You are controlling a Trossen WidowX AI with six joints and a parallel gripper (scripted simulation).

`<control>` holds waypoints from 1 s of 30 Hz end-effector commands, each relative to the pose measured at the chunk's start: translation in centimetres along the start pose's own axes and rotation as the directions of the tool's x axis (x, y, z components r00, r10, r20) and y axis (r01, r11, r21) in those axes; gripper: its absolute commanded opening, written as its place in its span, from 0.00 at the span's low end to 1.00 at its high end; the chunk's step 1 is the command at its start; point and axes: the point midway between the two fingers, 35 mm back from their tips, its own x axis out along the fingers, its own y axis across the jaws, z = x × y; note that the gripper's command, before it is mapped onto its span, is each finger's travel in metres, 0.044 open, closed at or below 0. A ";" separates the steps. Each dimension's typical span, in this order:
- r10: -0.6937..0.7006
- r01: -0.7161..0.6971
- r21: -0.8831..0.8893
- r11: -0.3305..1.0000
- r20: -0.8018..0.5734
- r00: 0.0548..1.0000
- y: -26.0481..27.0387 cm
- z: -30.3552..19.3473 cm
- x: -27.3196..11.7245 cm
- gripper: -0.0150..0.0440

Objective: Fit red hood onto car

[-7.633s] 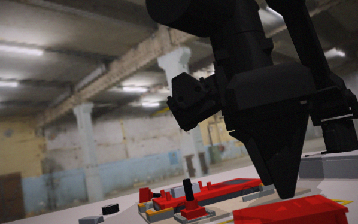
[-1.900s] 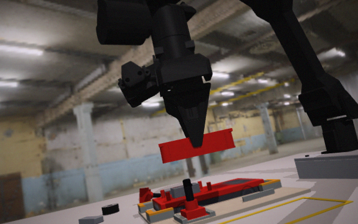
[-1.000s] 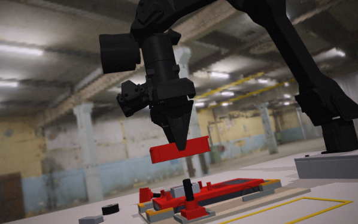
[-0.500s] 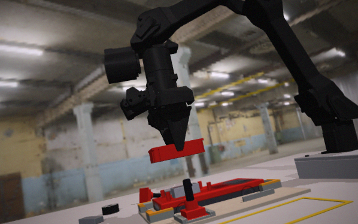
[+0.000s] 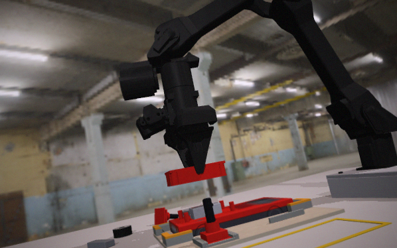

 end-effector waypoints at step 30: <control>-0.003 0.003 -0.006 1.000 -0.012 1.000 -0.3 -0.5 3.8 0.25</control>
